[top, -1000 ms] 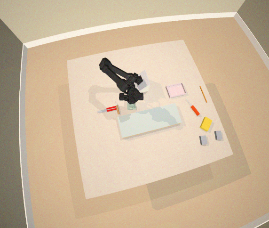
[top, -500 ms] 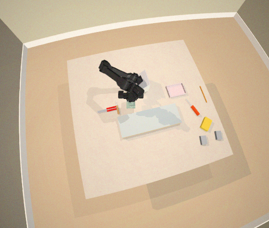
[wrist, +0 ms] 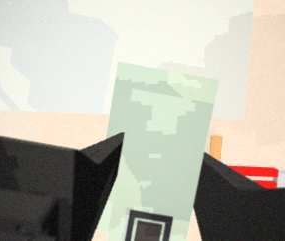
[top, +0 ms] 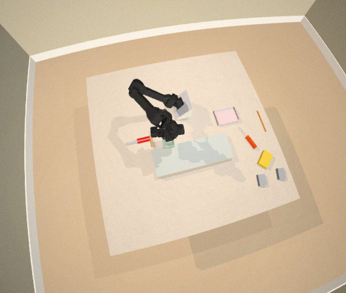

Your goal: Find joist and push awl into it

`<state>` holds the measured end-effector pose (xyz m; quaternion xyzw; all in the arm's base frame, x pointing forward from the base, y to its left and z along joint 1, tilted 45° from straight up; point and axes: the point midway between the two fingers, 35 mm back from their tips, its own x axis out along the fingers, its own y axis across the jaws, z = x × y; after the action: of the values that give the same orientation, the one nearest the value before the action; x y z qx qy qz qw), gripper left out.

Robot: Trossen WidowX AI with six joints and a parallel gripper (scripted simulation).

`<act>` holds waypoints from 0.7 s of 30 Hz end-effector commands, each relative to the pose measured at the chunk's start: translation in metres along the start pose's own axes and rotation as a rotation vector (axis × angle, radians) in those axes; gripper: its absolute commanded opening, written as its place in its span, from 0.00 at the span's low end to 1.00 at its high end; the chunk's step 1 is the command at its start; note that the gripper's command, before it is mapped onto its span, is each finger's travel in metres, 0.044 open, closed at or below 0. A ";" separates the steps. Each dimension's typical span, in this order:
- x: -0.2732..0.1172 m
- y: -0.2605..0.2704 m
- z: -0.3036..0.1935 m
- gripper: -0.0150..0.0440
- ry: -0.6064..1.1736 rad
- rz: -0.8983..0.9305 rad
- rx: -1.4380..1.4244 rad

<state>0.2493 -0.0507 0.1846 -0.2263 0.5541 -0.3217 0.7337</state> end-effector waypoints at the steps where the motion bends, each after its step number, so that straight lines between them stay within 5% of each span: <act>1: 0.001 -0.005 0.023 0.25 -0.008 0.015 -0.024; 21: 0.027 -0.044 0.104 0.25 -0.035 0.019 -0.133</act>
<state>0.3364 -0.1003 0.2216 -0.2687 0.5666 -0.2807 0.7266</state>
